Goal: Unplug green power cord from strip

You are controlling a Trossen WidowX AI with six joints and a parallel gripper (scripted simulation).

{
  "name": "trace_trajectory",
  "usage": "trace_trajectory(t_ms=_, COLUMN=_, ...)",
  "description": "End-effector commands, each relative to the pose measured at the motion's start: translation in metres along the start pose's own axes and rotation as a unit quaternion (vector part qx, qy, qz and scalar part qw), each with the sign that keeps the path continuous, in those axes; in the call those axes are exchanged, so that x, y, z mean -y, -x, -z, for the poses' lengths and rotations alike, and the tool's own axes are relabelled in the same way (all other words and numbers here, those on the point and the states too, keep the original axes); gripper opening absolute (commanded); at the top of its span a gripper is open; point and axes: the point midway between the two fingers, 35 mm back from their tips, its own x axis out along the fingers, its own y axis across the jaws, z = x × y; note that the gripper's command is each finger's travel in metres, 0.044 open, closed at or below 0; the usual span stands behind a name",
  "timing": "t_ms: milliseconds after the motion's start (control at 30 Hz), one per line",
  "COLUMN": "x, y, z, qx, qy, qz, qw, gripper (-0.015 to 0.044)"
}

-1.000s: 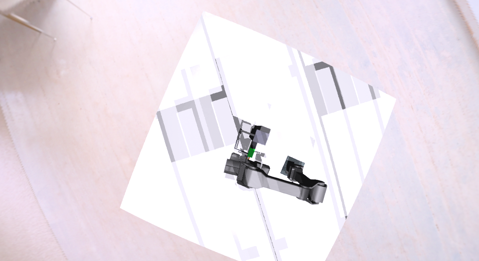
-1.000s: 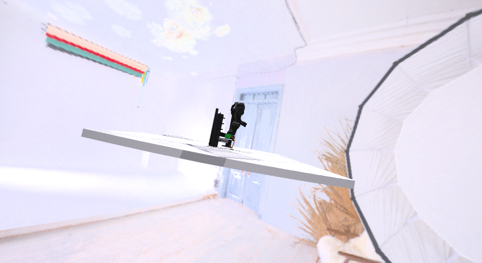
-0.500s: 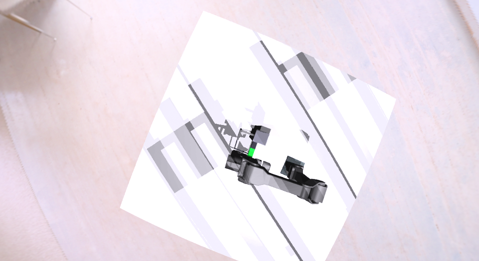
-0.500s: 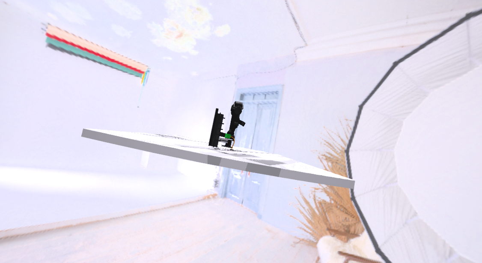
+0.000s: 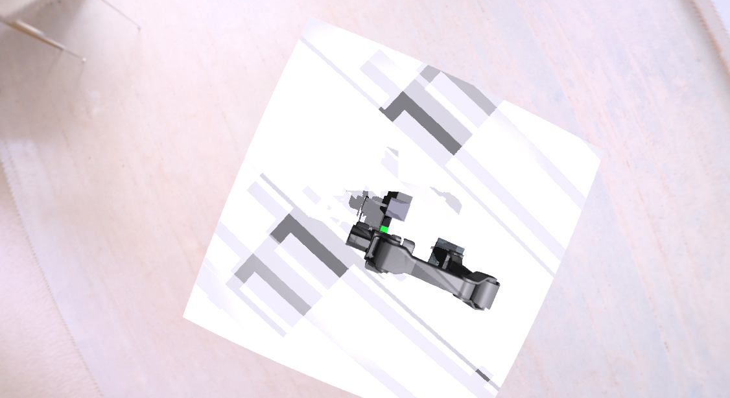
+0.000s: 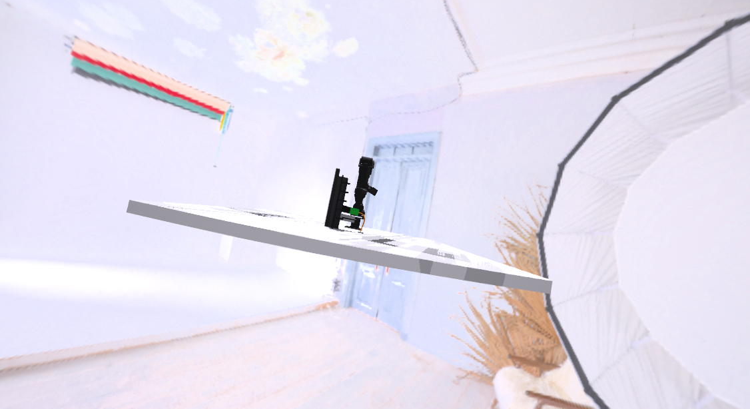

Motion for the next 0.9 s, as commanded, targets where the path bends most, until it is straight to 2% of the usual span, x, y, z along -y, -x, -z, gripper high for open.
trace_trajectory(t_ms=0, x=0.000, y=0.000, z=0.002, qx=0.001, qy=0.002, qz=0.000, qw=1.000, gripper=0.0160)
trace_trajectory(t_ms=300, x=0.000, y=-0.011, z=0.002, qx=0.001, qy=0.002, qz=0.000, qw=1.000, gripper=0.0160)
trace_trajectory(t_ms=867, x=0.000, y=-0.011, z=0.002, qx=0.001, qy=0.002, qz=0.000, qw=1.000, gripper=0.0160)
